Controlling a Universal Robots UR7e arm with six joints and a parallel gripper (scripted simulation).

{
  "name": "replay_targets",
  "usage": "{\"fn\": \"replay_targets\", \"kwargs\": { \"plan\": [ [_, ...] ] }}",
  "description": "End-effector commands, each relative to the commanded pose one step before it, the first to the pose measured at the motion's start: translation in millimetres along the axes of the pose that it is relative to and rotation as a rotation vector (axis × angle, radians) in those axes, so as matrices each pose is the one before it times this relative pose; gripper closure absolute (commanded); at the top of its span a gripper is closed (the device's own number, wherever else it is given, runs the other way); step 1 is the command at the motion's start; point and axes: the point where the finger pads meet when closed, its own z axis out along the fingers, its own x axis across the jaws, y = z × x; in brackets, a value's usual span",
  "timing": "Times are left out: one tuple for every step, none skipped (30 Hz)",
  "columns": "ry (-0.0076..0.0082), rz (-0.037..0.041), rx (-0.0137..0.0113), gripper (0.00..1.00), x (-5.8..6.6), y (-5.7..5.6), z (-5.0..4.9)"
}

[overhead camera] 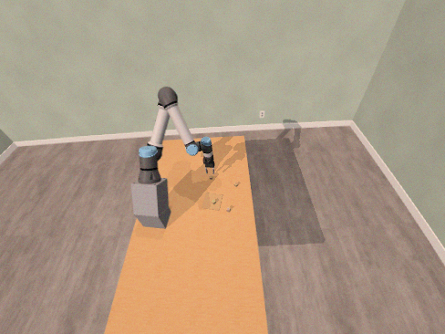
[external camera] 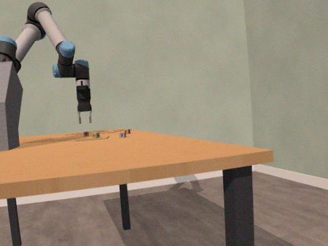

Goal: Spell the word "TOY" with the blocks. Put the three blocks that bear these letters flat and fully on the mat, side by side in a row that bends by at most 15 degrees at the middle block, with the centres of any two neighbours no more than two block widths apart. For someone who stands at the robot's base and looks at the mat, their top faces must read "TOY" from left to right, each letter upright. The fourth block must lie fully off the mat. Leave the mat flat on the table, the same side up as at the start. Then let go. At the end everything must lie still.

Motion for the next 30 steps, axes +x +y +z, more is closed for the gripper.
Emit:
{"fn": "replay_targets", "kwargs": {
  "plan": [
    [-0.00097,-0.00034,-0.00037,0.0,-0.34,0.18,3.891],
    [0.0,0.0,0.0,0.0,0.0,0.0,1.554],
    [0.0,0.0,0.0,0.0,-0.01,0.0,1.581],
    [0.0,0.0,0.0,0.0,0.0,0.0,1.606],
    [0.0,0.0,0.0,0.0,0.0,0.0,1.621],
    [0.0,0.0,0.0,0.0,-0.01,0.0,1.628],
    [0.0,0.0,0.0,0.0,0.0,0.0,1.631],
    [0.0,0.0,0.0,0.0,0.0,0.0,1.625],
    [0.0,0.0,0.0,0.0,-0.01,0.0,1.61],
    [0.0,0.0,0.0,0.0,0.0,0.0,1.592],
    [0.0,0.0,0.0,0.0,0.0,0.0,1.565],
    [0.0,0.0,0.0,0.0,-0.01,0.0,1.53],
    [0.0,0.0,0.0,0.0,0.0,0.0,1.491],
    [0.0,0.0,0.0,0.0,0.0,0.0,1.444],
    [0.0,0.0,0.0,0.0,-0.01,0.0,1.39],
    [0.0,0.0,0.0,0.0,0.0,0.0,0.0],
    [0.0,0.0,0.0,0.0,0.0,0.0,0.0],
    [0.0,0.0,0.0,0.0,0.0,0.0,1.332],
    [0.0,0.0,0.0,0.0,0.0,0.0,1.27],
    [0.0,0.0,0.0,0.0,-0.01,0.0,1.2],
    [0.0,0.0,0.0,0.0,-0.01,0.0,1.127],
    [0.0,0.0,0.0,0.0,0.0,0.0,1.051],
    [0.0,0.0,0.0,0.0,0.0,0.0,0.972],
    [0.0,0.0,0.0,0.0,0.0,0.0,0.89],
    [0.0,0.0,0.0,0.0,-0.01,0.0,0.805],
    [0.0,0.0,0.0,0.0,0.0,0.0,0.721],
    [0.0,0.0,0.0,0.0,0.0,0.0,0.637],
    [0.0,0.0,0.0,0.0,0.0,0.0,0.554],
    [0.0,0.0,0.0,0.0,0.0,0.0,0.472],
    [0.0,0.0,0.0,0.0,0.0,0.0,0.393]
  ]
}}
